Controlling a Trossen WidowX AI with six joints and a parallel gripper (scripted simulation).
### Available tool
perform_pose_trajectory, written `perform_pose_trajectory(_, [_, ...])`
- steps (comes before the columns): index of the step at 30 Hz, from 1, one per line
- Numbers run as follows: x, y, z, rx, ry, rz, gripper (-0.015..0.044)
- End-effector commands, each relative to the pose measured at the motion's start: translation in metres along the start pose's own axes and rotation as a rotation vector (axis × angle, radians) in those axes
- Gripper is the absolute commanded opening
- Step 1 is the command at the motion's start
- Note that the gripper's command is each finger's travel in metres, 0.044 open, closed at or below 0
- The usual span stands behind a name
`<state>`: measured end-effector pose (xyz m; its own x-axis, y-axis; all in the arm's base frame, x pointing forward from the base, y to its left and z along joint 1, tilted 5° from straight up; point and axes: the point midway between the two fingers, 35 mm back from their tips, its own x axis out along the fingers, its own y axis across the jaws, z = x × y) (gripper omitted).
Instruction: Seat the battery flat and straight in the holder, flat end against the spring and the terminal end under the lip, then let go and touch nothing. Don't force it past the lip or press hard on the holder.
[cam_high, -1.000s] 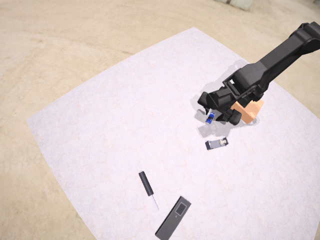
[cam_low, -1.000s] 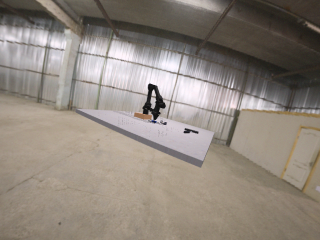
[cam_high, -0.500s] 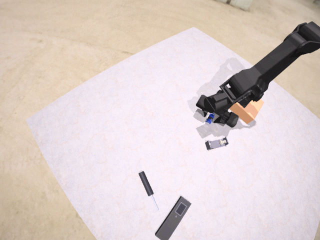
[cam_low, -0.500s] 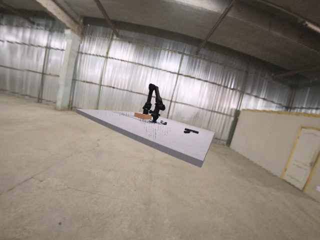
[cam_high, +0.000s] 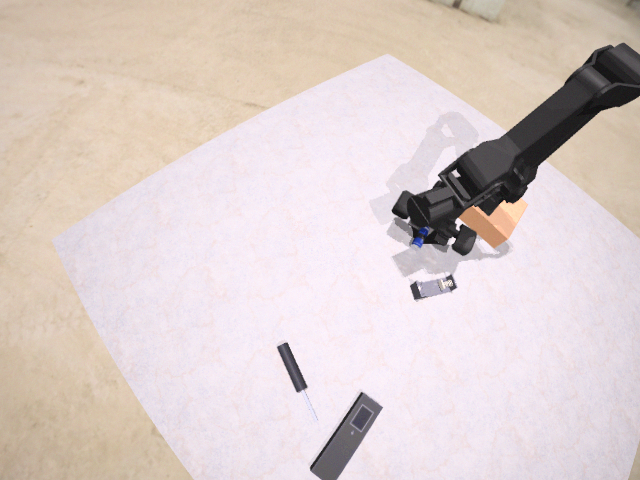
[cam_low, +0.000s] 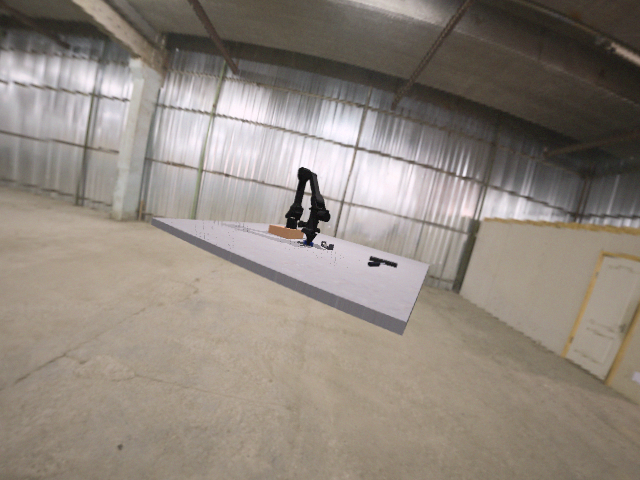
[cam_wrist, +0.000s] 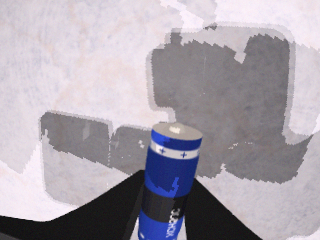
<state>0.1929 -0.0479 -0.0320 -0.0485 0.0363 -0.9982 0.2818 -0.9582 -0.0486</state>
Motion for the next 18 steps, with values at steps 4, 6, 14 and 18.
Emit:
perform_pose_trajectory(4, [-0.037,0.001,-0.001,0.004,0.000,0.000,0.0078])
perform_pose_trajectory(6, [-0.048,0.000,0.000,0.004,0.000,0.000,0.0078])
perform_pose_trajectory(14, [-0.052,-0.004,-0.010,-0.207,0.001,0.000,0.0078])
perform_pose_trajectory(18, [-0.056,-0.009,-0.021,-0.448,0.003,0.000,0.0078])
